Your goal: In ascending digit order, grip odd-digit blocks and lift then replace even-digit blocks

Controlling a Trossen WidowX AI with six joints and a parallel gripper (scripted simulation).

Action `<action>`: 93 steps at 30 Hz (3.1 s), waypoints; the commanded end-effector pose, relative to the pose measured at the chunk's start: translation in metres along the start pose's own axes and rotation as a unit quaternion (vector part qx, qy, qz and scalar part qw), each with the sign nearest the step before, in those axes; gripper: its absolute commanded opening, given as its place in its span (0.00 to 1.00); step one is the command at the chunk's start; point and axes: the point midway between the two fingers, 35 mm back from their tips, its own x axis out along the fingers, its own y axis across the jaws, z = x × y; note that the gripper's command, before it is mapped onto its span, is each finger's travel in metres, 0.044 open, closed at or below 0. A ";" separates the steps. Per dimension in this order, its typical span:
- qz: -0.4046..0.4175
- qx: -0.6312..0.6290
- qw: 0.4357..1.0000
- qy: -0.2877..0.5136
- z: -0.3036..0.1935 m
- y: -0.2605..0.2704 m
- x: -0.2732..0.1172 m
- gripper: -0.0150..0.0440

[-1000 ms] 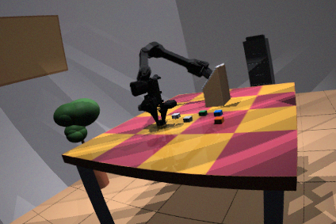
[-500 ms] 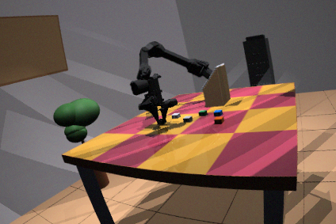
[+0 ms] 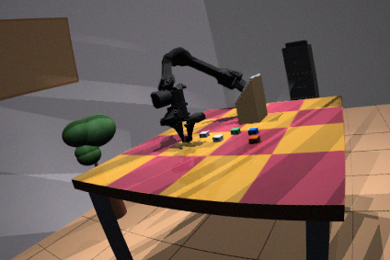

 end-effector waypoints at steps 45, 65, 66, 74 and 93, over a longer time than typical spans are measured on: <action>-0.001 0.004 1.000 -0.002 0.001 -0.002 -0.023 0.93; 0.001 0.003 1.000 -0.002 0.001 -0.001 -0.103 0.46; 0.001 0.003 1.000 -0.002 0.001 -0.001 -0.103 0.46; 0.004 -0.011 1.000 -0.009 0.019 0.086 -0.109 0.46; 0.007 0.004 1.000 -0.002 -0.002 0.291 -0.106 0.46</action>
